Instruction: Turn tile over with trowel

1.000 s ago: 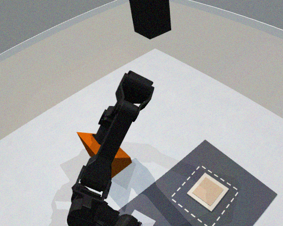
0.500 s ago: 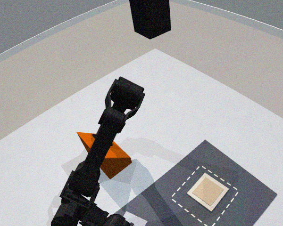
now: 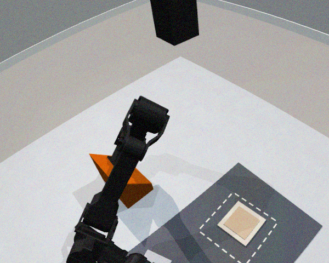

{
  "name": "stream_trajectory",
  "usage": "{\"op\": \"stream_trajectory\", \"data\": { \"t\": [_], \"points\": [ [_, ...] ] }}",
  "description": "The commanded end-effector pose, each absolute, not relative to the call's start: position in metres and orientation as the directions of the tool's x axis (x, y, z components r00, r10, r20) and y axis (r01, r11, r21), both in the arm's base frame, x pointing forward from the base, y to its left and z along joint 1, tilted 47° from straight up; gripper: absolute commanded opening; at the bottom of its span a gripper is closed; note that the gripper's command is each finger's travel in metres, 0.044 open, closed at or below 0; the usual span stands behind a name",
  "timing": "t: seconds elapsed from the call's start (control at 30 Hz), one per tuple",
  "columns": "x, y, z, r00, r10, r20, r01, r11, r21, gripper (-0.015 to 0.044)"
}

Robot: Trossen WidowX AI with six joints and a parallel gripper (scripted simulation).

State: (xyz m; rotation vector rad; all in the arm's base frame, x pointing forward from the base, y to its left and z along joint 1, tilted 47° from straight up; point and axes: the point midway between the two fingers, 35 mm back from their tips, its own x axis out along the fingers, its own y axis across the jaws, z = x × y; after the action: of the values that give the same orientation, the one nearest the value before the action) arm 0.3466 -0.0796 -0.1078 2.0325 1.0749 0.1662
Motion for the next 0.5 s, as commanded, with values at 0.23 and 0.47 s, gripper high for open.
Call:
{"op": "stream_trajectory", "data": {
  "t": [0.23, 0.47],
  "points": [
    [0.3442, -0.0696, -0.117, 0.63, 0.739, -0.238, 0.633, -0.31, 0.709, 0.0],
    [0.3442, -0.0696, -0.117, 0.63, 0.739, -0.238, 0.633, -0.31, 0.709, 0.0184]
  ]
}}
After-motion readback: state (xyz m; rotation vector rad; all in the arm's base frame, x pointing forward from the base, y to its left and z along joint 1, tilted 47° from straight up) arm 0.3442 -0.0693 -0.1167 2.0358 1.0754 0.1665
